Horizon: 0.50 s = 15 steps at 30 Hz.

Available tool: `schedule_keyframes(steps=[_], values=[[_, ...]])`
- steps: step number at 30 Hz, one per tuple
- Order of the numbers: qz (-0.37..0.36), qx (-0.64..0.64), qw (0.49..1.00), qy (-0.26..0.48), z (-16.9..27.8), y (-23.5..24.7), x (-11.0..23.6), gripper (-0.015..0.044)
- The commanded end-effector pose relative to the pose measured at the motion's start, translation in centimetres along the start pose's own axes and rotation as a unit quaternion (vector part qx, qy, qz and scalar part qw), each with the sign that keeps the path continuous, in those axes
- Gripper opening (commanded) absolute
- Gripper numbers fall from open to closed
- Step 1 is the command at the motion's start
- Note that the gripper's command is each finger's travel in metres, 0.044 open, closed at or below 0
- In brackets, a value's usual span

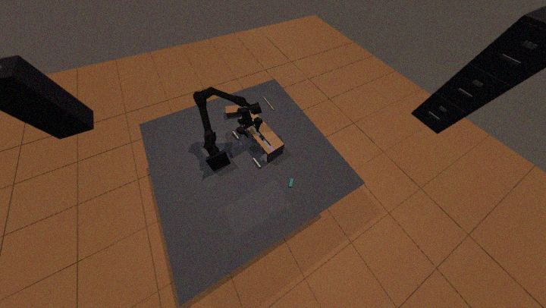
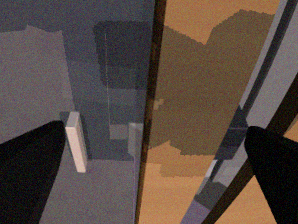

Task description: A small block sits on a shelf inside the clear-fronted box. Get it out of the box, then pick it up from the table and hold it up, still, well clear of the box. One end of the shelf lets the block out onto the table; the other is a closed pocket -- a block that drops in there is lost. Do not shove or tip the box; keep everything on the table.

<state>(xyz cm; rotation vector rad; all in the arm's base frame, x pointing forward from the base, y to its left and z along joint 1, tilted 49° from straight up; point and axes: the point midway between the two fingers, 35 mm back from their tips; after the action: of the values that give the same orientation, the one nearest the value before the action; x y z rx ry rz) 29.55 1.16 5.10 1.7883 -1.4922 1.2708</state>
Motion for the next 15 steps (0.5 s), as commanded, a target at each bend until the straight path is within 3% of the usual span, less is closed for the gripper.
schedule_keyframes(steps=[1, 15], values=[[-0.001, -0.004, 1.000, -0.003, -0.3, 0.1, -0.8, 0.0400], [0.000, -0.004, 1.000, -0.004, -1.2, 0.3, -2.9, 0.0400]])
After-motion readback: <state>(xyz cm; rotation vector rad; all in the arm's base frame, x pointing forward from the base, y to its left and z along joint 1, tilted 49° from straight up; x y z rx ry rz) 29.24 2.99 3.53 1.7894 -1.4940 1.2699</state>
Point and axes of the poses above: the point midway between the two fingers, 35 mm back from their tips, its own x axis back along the fingers, its own y axis across the jaws, z = x × y, and after that the axes turned 11 degrees about x, right-handed
